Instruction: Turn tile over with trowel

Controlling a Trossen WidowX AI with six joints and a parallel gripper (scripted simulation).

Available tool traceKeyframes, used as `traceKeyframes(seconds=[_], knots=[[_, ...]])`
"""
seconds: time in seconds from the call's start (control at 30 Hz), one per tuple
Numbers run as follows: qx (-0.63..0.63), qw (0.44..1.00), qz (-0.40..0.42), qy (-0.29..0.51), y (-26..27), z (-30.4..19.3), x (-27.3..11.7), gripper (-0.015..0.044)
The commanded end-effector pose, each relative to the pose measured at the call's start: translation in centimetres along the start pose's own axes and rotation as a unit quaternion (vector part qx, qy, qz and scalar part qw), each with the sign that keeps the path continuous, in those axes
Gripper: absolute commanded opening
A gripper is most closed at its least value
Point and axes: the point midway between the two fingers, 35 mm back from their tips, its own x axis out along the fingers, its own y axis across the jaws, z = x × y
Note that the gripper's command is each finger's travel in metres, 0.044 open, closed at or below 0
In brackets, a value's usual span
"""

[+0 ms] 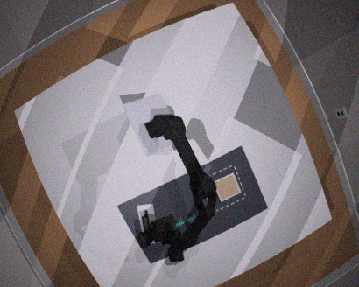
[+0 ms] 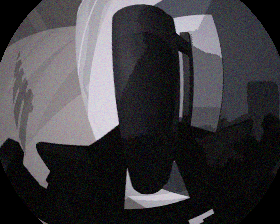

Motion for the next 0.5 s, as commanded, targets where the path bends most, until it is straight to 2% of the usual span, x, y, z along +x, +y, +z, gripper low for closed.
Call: traceKeyframes(seconds=[0.0, 0.13, 0.47], knots=[[0.006, 1.000, 0.001, 0.002, 0.30, -0.06, 0.03, 0.0210], [0.006, 1.000, 0.001, 0.002, 0.30, -0.06, 0.03, 0.0300], [0.006, 1.000, 0.001, 0.002, 0.30, -0.10, -0.54, 0.0300]])
